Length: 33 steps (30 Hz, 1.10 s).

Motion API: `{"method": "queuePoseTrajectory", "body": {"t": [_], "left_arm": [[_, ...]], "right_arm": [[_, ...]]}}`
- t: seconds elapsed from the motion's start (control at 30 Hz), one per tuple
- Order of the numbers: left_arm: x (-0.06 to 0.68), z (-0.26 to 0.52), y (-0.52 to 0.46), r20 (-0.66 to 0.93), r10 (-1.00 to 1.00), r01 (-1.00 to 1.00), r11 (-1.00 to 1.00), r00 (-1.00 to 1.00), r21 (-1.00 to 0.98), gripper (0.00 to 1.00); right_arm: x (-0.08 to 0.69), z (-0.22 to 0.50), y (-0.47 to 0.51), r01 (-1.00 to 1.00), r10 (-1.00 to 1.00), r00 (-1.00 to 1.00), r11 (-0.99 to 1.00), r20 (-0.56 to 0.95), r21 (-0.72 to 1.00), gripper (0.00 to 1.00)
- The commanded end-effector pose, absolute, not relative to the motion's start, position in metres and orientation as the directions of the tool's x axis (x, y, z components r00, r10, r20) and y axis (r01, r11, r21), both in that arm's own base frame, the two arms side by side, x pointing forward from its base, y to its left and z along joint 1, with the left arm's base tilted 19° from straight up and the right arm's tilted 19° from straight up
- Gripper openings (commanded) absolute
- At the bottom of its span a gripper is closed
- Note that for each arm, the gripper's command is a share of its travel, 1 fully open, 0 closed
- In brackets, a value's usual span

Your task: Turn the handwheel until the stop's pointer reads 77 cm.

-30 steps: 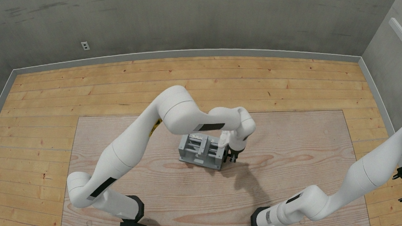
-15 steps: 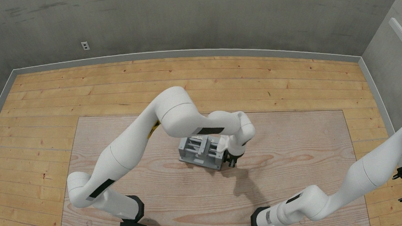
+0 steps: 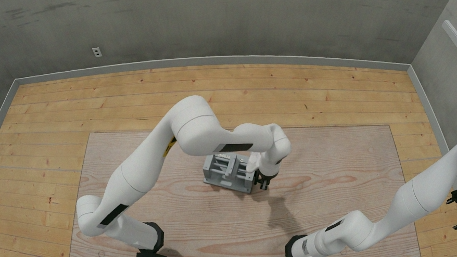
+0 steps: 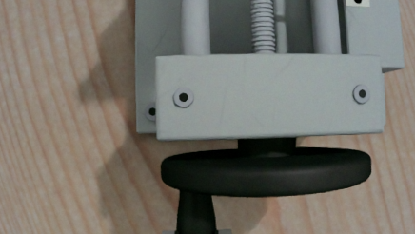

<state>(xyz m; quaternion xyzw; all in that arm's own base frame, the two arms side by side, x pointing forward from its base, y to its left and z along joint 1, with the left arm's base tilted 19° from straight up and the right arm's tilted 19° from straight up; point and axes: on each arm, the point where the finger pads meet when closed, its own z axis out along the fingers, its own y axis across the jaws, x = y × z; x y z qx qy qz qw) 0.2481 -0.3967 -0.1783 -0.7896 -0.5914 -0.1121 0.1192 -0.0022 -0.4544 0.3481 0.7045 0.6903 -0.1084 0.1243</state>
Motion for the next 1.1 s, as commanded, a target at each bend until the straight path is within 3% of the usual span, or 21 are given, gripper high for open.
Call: {"method": "queuePoseTrajectory", "body": {"t": [0.0, 1.07], "left_arm": [[0.252, -0.167, -0.403, 0.317, 0.911, 0.963, -0.265, 0.266, -0.048, 0.160], [0.280, -0.155, -0.414, 0.318, 0.910, 0.963, -0.264, 0.266, -0.049, 0.160]], "right_arm": [[-0.004, 0.348, -0.453, 1.000, 0.947, 0.011, -0.006, -0.320, 0.018, 1.000], [-0.004, 0.348, -0.453, 1.000, 0.947, 0.011, -0.006, -0.320, 0.018, 1.000]]}}
